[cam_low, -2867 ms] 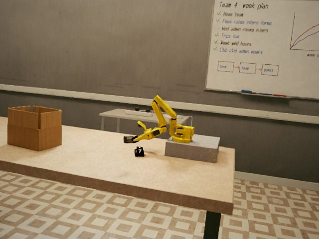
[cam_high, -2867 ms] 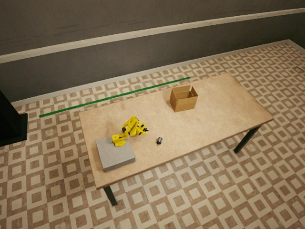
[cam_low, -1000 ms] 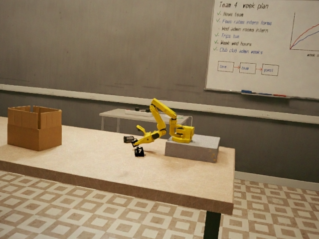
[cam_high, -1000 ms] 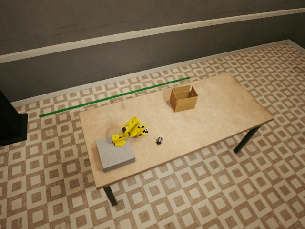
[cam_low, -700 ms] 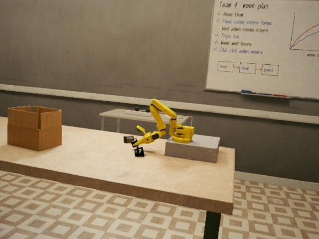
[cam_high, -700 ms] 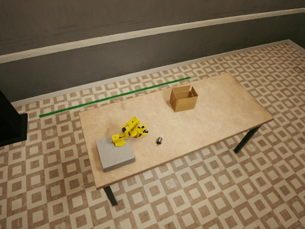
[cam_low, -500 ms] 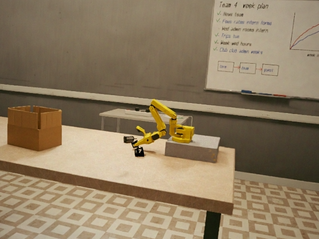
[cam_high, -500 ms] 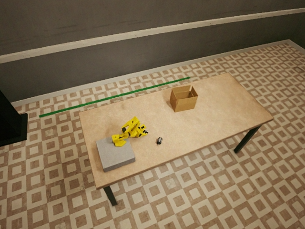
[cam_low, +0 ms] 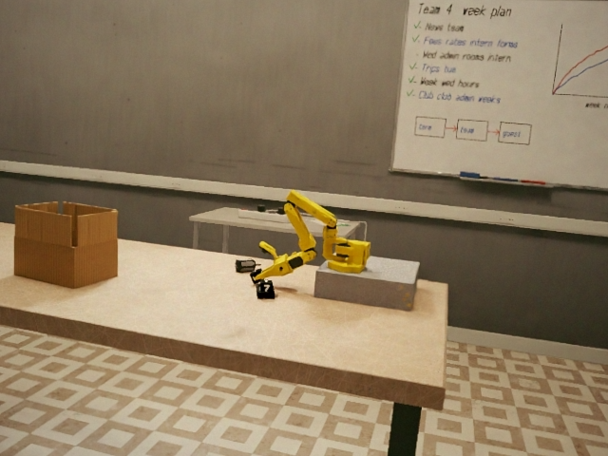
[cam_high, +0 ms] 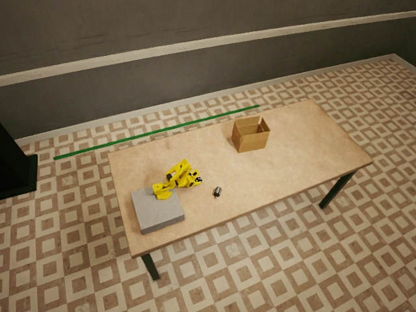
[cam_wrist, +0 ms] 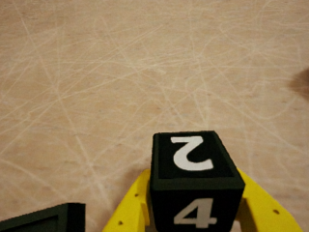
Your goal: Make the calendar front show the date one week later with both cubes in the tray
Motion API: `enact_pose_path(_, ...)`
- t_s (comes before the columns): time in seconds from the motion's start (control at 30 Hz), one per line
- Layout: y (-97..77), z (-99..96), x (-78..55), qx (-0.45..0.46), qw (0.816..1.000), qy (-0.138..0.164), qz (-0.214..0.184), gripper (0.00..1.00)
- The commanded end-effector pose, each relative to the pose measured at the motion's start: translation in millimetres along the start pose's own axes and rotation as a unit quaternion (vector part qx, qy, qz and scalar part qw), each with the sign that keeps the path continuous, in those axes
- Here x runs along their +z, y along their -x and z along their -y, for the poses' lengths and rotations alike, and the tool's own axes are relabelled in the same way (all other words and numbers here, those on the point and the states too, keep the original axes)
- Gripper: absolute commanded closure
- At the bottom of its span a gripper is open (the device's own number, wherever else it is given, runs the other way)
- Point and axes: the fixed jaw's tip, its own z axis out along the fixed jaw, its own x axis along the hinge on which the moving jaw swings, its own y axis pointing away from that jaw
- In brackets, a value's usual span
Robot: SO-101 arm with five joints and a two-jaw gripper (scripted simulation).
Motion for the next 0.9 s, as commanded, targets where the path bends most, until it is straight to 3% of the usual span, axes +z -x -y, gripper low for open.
enact_pose_path(0.0, 0.1, -1.6, 0.2, 0.004, 1.000, 0.003, 0.004, 0.92)
enact_pose_path(0.17, 0.1, -1.6, 0.2, 0.004, 1.000, 0.003, 0.004, 0.84)
enact_pose_path(0.53, 0.1, -1.5, 0.2, 0.004, 1.000, 0.003, 0.004, 0.82)
enact_pose_path(0.87, 0.1, -1.5, 0.2, 0.004, 1.000, 0.003, 0.004, 0.74)
